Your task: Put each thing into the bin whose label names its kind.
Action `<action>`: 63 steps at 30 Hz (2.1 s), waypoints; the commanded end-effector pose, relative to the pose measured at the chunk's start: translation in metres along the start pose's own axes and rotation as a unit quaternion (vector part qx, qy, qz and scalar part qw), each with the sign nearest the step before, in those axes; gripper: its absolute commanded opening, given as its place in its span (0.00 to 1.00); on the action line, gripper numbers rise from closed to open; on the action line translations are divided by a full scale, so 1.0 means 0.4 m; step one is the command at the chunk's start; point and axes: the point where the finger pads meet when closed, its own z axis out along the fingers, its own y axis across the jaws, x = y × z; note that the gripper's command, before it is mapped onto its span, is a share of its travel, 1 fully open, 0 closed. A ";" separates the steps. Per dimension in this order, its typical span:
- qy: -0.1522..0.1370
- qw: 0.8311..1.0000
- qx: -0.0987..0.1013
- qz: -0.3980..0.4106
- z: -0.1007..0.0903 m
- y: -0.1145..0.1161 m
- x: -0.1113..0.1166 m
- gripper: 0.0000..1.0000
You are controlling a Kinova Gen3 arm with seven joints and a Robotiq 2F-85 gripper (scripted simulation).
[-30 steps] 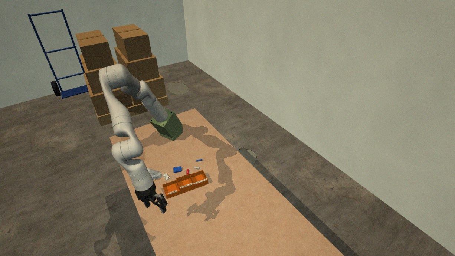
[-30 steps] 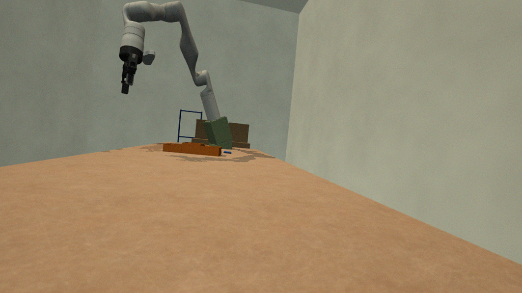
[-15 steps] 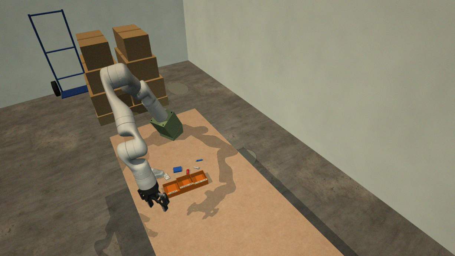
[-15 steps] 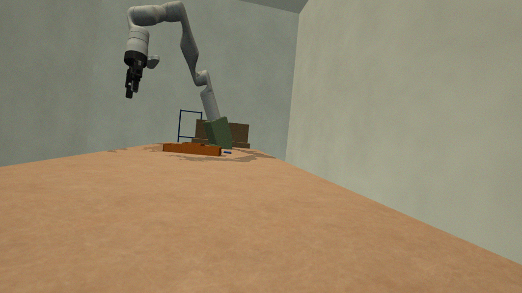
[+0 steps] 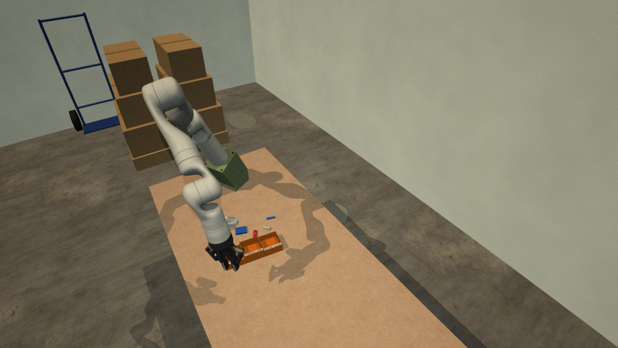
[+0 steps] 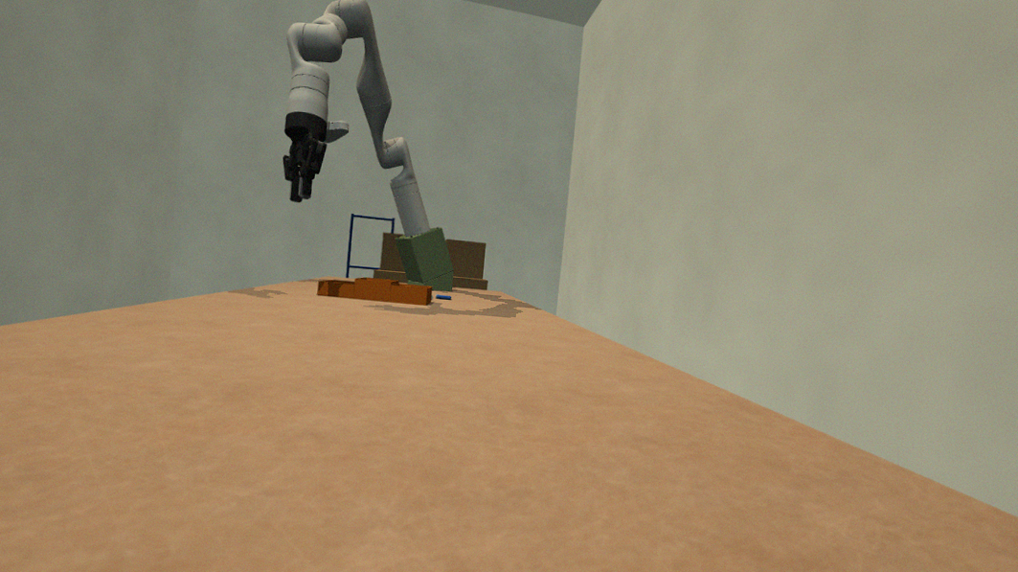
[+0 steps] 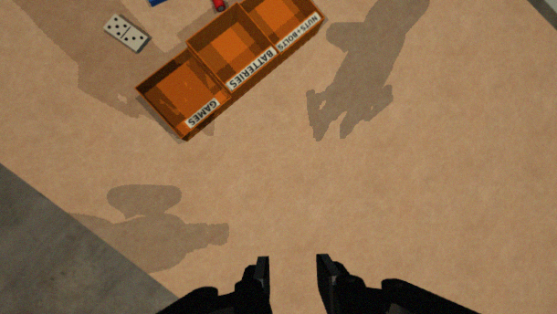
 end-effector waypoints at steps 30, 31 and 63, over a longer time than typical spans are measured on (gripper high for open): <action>0.026 0.982 0.033 -0.184 -0.017 0.018 0.420 0.09; 0.028 0.979 0.035 -0.200 -0.018 0.014 0.441 0.09; 0.047 0.913 0.052 -0.403 -0.080 -0.176 0.849 0.09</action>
